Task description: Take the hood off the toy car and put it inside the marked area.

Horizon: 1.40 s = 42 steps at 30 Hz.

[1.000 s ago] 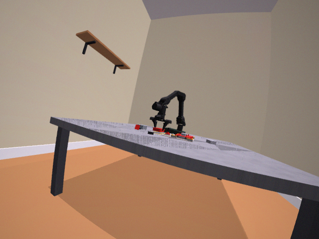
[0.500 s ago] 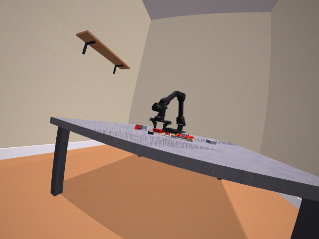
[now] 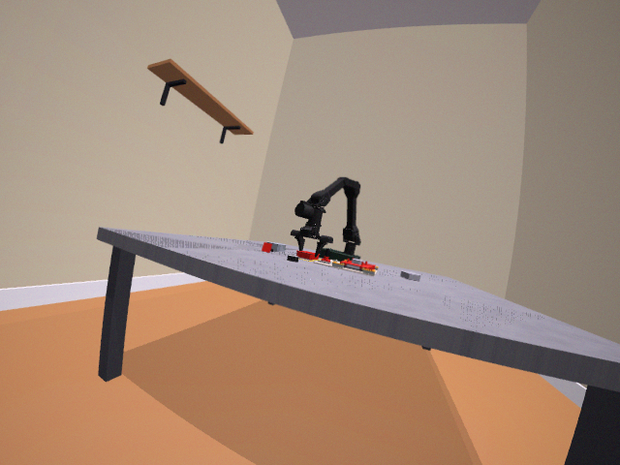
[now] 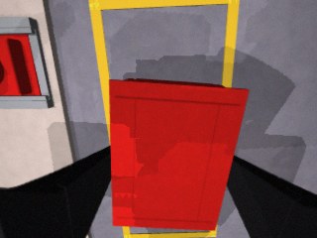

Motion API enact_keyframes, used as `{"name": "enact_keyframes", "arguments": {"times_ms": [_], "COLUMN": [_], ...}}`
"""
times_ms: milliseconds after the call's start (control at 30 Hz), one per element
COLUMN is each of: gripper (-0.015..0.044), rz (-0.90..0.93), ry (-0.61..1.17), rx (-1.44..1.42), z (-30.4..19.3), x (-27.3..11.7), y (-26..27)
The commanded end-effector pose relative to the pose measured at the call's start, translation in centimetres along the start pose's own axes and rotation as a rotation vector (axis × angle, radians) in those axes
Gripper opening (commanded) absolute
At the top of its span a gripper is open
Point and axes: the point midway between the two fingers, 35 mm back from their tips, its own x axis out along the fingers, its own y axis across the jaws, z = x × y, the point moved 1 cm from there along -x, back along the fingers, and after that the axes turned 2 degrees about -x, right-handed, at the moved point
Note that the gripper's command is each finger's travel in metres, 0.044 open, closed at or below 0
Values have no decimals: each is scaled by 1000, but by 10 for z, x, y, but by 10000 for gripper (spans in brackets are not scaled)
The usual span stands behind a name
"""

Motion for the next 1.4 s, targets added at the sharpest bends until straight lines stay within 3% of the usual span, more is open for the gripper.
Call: {"name": "enact_keyframes", "arguments": {"times_ms": [0,333,633,1367], "gripper": [184,440,440,440], "rz": [0,0,5,5], "ry": [0,0,-2,-2], "rx": [0,0,0,0], "z": [0,0,0,0], "x": [0,0,-70,-73], "y": [0,0,-1,-1]}}
